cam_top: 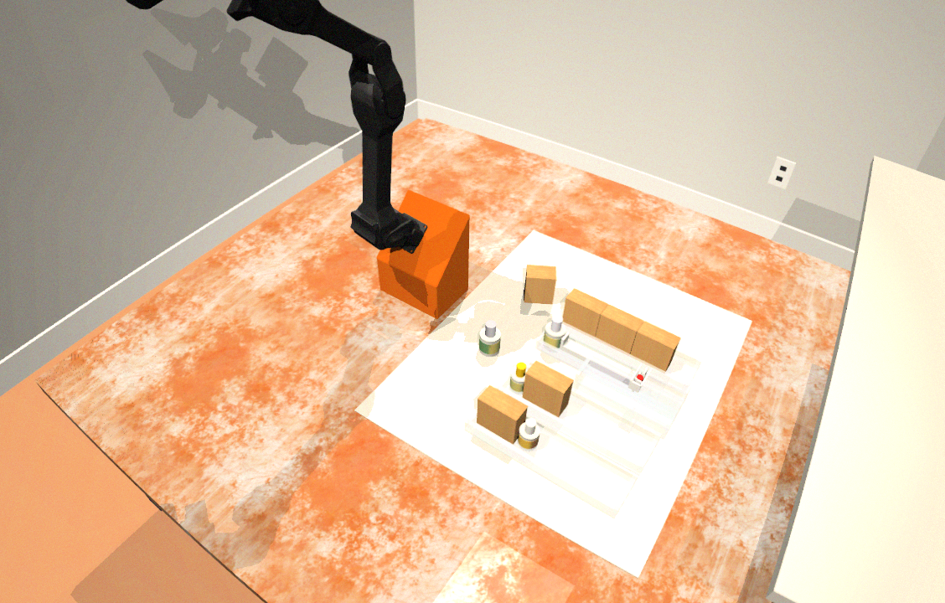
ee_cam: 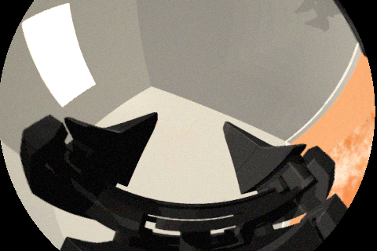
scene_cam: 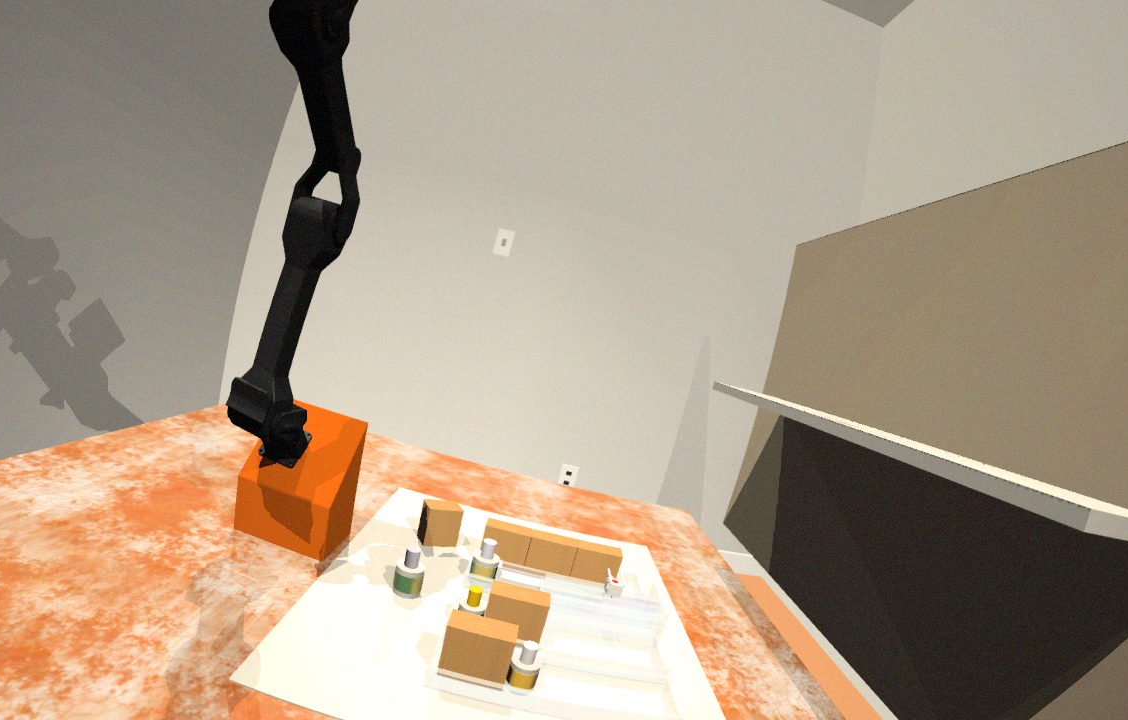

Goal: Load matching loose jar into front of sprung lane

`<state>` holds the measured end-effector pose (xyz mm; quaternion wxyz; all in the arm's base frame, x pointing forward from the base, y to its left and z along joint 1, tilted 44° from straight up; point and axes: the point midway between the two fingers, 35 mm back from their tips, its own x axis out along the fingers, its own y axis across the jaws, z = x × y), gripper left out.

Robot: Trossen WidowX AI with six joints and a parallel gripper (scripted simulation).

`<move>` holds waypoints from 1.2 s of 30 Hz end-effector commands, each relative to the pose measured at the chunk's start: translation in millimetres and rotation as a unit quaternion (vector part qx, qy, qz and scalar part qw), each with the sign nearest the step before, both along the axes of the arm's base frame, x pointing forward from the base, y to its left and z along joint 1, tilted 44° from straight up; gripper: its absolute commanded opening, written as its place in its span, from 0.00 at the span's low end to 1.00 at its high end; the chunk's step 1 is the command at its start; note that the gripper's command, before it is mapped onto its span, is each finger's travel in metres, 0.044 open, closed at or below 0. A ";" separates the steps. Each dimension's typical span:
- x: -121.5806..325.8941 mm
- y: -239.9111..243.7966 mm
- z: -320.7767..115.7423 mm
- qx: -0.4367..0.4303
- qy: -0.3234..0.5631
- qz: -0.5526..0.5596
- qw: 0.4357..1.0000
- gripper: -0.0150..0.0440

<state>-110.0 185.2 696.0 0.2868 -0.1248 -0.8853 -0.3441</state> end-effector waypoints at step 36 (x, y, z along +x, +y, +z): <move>130.0 -398.4 -77.8 0.503 0.235 0.260 0.790 1.00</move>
